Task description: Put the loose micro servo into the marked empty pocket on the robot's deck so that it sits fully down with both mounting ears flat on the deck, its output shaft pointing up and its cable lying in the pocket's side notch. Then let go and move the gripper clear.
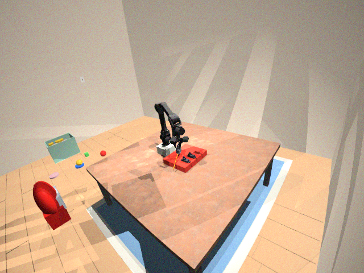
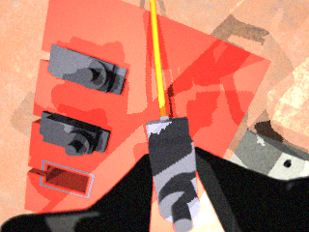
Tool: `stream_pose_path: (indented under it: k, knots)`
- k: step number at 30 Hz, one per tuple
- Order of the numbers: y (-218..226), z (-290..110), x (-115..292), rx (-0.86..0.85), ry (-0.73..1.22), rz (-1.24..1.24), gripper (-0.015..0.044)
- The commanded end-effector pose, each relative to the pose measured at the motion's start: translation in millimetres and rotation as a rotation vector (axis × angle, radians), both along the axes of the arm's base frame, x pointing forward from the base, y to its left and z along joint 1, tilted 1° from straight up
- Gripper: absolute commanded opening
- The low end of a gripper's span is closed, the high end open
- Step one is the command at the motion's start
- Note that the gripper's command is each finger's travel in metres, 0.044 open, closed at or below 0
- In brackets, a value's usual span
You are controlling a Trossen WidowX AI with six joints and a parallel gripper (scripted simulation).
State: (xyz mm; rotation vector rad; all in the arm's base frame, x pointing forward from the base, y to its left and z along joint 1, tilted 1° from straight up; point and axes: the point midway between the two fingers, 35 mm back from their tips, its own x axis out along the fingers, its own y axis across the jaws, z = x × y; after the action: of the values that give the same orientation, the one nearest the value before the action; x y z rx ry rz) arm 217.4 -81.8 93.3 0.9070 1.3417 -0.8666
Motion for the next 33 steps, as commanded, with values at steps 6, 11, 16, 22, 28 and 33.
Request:
stream_pose_path:
  k: [6, 11, 16, 22, 28, 33]
  knots:
    - [23, 2, 3, -0.001, -0.003, -0.002, 0.0000]
    - [43, 2, 5, 0.001, -0.003, -0.002, 0.0000]
    - [62, 2, 6, 0.003, -0.003, -0.002, 0.0000]
    - [85, 2, 7, 0.006, -0.003, -0.002, 0.0000]
    - [108, 2, 8, 0.009, -0.004, -0.002, 0.0000]
    - [121, 2, 8, 0.010, -0.004, -0.002, 0.0000]
